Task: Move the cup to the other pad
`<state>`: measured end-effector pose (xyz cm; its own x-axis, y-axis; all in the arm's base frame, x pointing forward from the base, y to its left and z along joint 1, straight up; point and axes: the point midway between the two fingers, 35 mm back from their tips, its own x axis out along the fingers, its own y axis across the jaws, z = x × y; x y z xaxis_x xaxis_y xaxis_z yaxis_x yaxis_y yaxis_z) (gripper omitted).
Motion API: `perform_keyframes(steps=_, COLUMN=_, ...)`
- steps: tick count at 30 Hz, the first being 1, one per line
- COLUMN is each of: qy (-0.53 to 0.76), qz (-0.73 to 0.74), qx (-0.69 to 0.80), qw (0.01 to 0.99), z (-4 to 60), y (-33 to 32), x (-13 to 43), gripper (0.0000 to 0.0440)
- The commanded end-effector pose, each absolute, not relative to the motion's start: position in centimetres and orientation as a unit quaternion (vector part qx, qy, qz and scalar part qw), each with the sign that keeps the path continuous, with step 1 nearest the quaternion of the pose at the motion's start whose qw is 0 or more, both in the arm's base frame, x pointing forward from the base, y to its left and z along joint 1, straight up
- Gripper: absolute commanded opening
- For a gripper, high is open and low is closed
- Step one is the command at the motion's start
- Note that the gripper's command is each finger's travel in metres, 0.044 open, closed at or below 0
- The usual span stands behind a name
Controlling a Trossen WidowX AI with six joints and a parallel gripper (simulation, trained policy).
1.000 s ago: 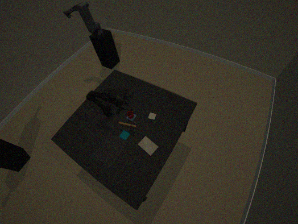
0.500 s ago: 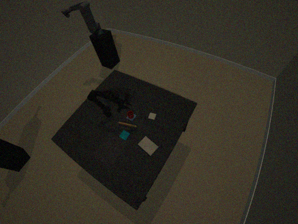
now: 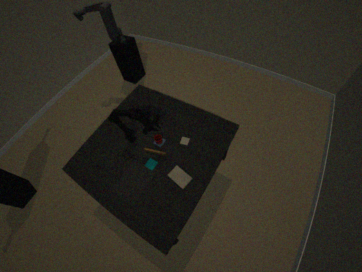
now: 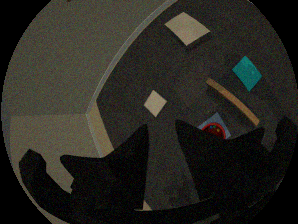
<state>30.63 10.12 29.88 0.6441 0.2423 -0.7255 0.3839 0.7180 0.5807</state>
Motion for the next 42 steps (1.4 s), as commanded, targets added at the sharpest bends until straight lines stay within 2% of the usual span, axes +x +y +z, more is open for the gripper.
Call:
perform_keyframes(steps=1, qy=0.440, qz=-0.058, qx=0.381, qw=0.811, z=29.3, y=10.5, x=30.5, gripper=0.0129)
perform_keyframes(steps=11, qy=0.496, qz=-0.116, qx=0.383, qw=0.771, z=27.0, y=10.7, x=29.8, gripper=0.0142)
perform_keyframes(steps=42, qy=0.625, qz=-0.282, qx=0.303, qw=0.661, z=19.2, y=9.2, x=27.0, gripper=0.0141)
